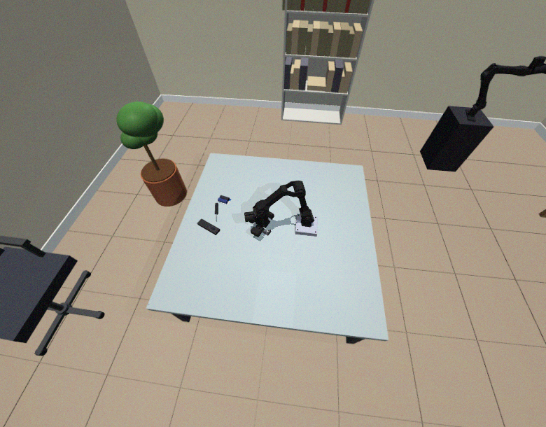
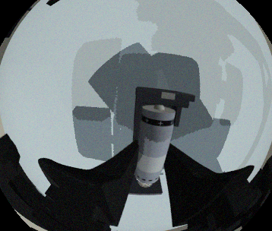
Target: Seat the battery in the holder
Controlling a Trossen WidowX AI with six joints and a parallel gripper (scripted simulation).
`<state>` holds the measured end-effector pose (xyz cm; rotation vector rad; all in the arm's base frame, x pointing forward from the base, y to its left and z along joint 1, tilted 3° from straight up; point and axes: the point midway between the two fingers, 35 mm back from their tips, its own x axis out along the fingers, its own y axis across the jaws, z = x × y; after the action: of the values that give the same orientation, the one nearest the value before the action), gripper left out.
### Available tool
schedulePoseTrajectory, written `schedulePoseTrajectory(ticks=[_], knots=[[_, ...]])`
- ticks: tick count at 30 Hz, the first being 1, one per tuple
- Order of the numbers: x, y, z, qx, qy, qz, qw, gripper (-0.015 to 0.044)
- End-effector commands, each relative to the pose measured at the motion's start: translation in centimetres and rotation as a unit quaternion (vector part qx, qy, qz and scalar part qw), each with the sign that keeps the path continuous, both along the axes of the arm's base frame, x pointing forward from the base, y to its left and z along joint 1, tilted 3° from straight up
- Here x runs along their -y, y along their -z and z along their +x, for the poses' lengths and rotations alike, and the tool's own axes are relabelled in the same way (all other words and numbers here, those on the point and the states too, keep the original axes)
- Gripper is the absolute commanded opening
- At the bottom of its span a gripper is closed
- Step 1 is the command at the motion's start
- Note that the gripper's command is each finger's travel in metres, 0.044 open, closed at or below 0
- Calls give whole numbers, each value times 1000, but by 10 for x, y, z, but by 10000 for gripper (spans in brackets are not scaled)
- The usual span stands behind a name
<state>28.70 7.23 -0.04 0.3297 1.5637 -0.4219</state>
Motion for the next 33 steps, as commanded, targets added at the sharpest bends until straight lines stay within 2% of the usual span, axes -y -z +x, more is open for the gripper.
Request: schedulePoseTrajectory(ticks=[1,26,30,33], knots=[[2,0,4,0,-1,0,1000,84],[4,0,7,-1,-2,0,1000,84],[4,0,7,-1,-2,0,1000,185],[4,-1,7,-1,-2,0,1000,185]])
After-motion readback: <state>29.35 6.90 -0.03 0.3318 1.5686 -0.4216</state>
